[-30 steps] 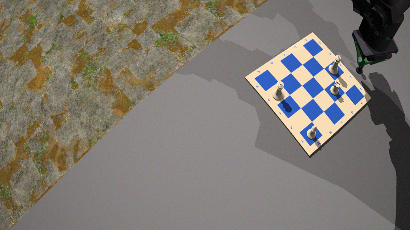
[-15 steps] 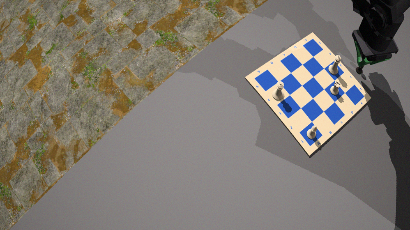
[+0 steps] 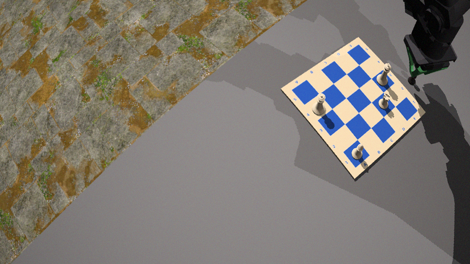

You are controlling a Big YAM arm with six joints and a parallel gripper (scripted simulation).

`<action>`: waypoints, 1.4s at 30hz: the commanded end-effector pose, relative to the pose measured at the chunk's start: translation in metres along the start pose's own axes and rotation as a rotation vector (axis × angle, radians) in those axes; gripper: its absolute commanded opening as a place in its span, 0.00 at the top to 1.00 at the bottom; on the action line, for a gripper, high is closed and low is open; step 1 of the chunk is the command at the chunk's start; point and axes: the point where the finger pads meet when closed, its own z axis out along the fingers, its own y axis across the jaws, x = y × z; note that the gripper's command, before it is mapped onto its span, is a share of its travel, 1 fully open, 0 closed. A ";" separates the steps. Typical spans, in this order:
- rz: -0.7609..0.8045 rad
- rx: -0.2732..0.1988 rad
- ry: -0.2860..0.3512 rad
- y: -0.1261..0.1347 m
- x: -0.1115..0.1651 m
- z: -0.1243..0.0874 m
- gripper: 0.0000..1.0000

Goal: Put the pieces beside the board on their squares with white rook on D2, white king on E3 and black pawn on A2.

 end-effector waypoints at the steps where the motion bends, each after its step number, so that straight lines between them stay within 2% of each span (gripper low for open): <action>1: 0.013 0.005 0.012 -0.001 0.010 0.003 0.67; 32: 0.013 0.005 0.012 -0.001 0.010 0.003 0.67; 42: 0.003 -0.002 -0.002 0.003 0.002 0.010 0.67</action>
